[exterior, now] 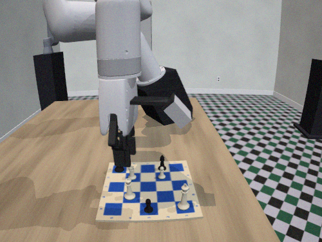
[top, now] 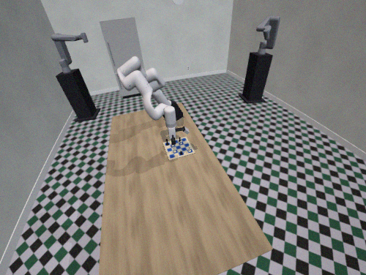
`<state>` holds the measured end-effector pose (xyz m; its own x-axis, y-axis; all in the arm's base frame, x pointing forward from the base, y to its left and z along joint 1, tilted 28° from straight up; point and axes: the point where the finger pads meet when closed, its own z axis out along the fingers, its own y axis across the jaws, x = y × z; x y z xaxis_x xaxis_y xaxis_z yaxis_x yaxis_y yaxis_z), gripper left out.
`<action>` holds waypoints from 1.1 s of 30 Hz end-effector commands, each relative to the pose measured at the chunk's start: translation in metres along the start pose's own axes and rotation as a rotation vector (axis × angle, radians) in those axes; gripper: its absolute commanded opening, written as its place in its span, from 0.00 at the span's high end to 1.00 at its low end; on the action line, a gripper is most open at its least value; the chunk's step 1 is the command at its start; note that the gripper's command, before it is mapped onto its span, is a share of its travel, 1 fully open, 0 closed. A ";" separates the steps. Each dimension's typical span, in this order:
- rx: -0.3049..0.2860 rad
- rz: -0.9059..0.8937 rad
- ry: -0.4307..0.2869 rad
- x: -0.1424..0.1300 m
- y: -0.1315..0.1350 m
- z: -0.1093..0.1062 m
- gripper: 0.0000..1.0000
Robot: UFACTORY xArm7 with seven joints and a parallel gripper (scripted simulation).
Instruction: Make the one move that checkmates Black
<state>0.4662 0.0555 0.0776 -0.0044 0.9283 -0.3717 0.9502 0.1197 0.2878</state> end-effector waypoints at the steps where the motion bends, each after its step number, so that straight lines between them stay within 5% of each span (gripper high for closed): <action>1: -0.004 0.000 0.001 0.001 0.001 0.006 0.58; 33: -0.004 0.000 0.001 0.000 0.002 0.039 0.58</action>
<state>0.4784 0.0419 0.0442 -0.0043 0.9283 -0.3718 0.9502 0.1197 0.2878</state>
